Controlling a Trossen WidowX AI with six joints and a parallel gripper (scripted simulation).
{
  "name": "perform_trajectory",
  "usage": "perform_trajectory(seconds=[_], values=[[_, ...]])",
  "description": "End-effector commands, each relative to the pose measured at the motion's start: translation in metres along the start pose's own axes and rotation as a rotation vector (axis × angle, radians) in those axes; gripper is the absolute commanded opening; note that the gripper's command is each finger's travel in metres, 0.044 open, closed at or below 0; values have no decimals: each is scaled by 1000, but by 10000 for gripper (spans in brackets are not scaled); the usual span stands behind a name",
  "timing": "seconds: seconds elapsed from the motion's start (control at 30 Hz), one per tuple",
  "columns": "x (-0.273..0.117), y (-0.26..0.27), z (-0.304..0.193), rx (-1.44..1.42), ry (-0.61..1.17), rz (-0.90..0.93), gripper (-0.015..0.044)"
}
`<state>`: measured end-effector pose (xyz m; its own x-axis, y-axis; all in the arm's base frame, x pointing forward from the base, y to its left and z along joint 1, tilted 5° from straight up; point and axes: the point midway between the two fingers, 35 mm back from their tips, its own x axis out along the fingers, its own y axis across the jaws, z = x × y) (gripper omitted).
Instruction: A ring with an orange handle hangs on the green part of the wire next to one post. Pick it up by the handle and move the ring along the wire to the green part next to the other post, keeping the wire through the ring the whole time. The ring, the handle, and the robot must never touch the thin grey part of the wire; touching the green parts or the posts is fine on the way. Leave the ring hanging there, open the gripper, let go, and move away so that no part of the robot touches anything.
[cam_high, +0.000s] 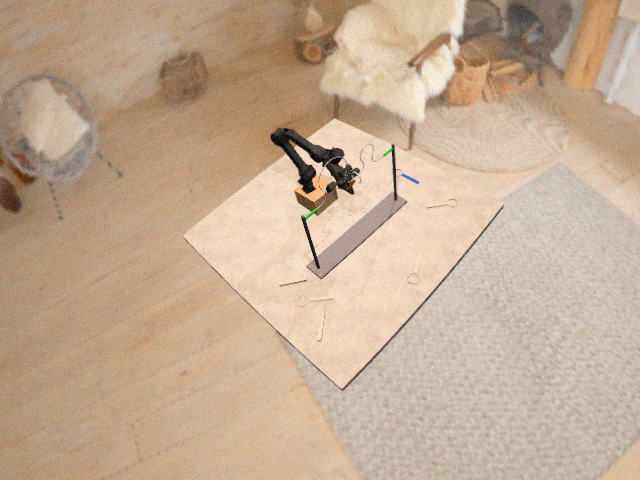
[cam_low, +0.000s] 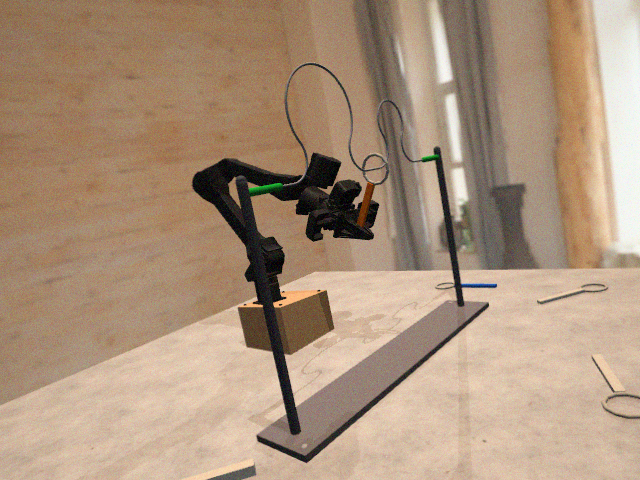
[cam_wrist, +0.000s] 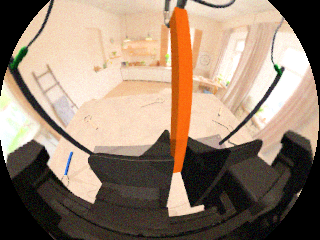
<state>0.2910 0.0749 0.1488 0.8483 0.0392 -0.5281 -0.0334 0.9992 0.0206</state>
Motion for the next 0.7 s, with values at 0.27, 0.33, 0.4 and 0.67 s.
perform_trajectory(seconds=[0.27, 0.33, 0.4, 0.67], values=[[-3, 22, 1, 78, 8, 37, -150], [-4, 27, 1, 98, 10, 49, -150], [-4, 31, 1, 121, 13, 62, -150], [-10, 55, 5, 241, 27, 131, -150]])
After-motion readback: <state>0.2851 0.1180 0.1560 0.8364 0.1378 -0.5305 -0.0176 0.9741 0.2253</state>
